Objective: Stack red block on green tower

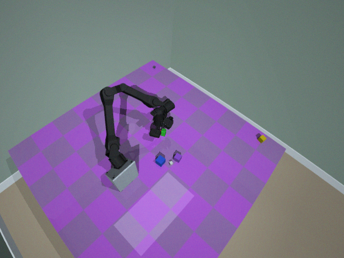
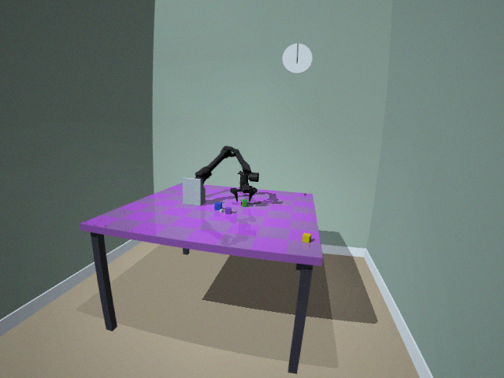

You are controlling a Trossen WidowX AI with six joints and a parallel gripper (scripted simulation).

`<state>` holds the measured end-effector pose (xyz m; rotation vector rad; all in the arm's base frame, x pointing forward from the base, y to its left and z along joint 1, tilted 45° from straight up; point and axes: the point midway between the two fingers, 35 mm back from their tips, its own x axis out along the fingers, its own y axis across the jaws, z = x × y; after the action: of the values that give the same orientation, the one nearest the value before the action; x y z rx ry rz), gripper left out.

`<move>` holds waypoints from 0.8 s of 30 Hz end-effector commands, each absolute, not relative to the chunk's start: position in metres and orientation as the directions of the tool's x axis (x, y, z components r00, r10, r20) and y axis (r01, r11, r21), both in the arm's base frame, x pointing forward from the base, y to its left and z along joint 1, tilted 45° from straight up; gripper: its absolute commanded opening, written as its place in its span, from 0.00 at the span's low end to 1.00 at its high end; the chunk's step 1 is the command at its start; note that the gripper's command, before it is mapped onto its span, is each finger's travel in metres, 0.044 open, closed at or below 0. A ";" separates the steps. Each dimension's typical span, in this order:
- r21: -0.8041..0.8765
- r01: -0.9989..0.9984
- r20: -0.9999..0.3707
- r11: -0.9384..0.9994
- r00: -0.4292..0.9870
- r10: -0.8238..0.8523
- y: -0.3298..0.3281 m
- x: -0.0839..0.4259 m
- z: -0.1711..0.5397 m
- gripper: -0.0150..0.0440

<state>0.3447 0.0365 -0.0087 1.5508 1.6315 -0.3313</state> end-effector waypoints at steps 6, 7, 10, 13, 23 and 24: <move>0.344 0.919 -0.707 0.194 0.117 0.698 0.046 0.345 -0.019 1.00; 0.344 0.919 -0.707 0.194 0.117 0.698 0.048 0.345 -0.020 1.00; 0.344 0.919 -0.706 0.193 0.117 0.698 0.049 0.345 -0.022 1.00; 0.344 0.919 -0.706 0.193 0.117 0.698 0.049 0.345 -0.022 1.00; 0.344 0.919 -0.706 0.193 0.117 0.698 0.049 0.345 -0.022 0.91; 0.344 0.919 -0.706 0.193 0.117 0.698 0.049 0.345 -0.022 0.87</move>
<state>0.3451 0.0490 -0.0219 1.5530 1.6350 -0.3331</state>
